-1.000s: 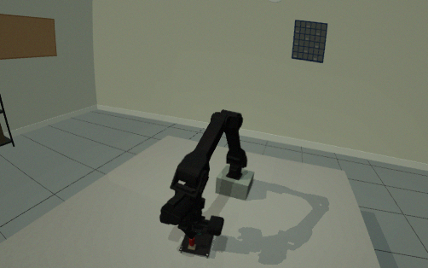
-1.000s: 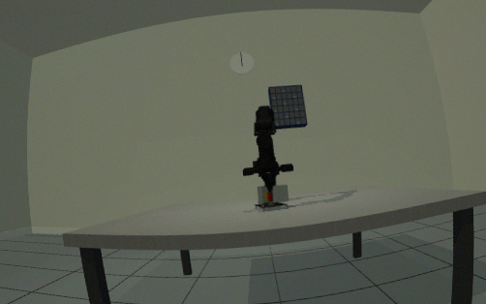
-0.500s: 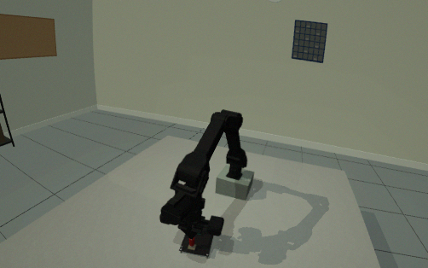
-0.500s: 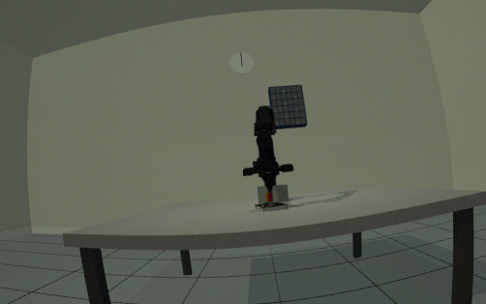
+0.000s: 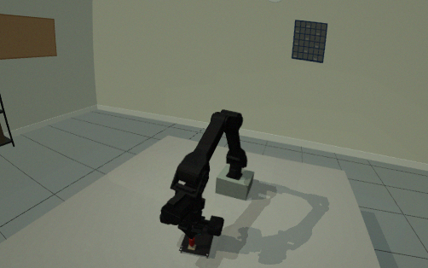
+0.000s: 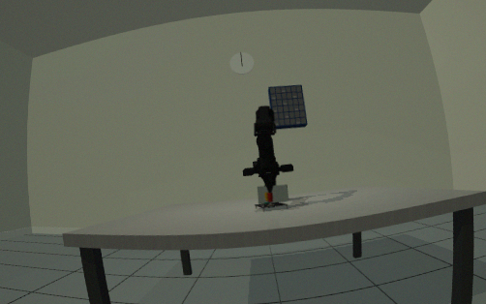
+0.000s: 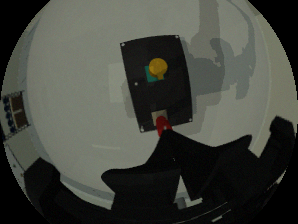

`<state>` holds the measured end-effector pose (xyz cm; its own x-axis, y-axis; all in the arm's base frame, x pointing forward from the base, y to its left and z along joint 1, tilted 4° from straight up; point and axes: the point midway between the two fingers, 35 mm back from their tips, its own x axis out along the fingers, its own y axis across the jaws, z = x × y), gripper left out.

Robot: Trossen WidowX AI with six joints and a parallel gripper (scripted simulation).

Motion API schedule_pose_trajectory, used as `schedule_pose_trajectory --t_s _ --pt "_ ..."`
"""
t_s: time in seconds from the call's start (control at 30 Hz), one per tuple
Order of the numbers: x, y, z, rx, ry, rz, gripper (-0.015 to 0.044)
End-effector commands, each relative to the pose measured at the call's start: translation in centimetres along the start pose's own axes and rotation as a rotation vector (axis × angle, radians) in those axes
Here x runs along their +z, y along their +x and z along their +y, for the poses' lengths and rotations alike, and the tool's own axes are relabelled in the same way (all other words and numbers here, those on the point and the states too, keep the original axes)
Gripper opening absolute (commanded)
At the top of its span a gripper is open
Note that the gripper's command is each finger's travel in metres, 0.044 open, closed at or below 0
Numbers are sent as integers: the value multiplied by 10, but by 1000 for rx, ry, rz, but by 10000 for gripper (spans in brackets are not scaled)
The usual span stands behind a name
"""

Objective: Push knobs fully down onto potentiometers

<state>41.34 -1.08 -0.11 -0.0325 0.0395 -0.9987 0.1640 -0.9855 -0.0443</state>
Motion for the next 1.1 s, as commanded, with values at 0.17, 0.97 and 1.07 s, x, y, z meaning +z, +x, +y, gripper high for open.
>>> schedule_pose_trajectory --t_s 0.17,0.97,1.07 --pt "0 11 1 4 5 -6 0" --pt "0 14 1 4 5 -6 0" --pt "0 15 1 4 5 -6 0"
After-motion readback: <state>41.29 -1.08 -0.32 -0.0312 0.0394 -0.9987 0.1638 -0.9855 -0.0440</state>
